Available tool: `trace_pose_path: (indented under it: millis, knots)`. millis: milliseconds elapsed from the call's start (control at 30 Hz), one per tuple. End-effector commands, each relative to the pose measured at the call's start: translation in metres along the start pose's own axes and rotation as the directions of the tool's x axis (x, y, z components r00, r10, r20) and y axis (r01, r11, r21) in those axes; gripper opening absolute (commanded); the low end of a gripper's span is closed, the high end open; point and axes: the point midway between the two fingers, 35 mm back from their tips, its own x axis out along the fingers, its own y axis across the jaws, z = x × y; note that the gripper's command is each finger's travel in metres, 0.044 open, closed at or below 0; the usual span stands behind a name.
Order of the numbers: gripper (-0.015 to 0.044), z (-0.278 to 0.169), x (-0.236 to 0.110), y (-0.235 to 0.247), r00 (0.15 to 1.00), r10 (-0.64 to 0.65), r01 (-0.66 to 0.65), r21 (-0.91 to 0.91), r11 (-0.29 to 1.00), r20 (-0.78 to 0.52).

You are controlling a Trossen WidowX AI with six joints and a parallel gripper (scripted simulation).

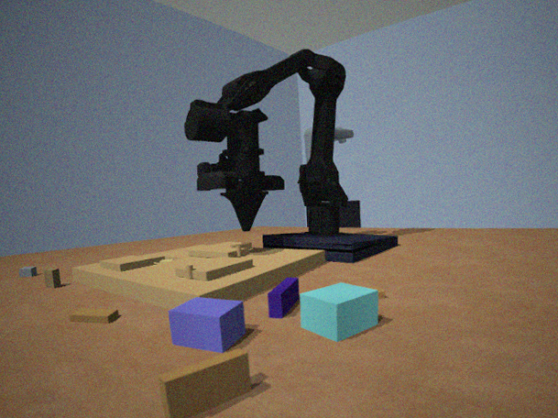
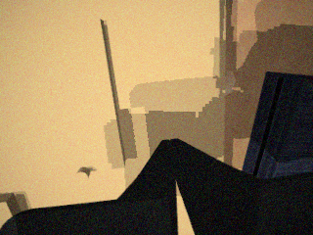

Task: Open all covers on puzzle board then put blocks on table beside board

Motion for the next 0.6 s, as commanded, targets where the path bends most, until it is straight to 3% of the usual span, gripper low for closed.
trace_pose_path:
  millis: [0, 567]
  knots:
    - [0.0000, -0.001, 0.006, -0.002, 1.000, -0.009, 0.009, 0.004, 1.000, -0.008]
    - [0.0000, -0.002, 0.023, -0.003, 1.000, -0.009, 0.009, 0.004, 1.000, -0.008]
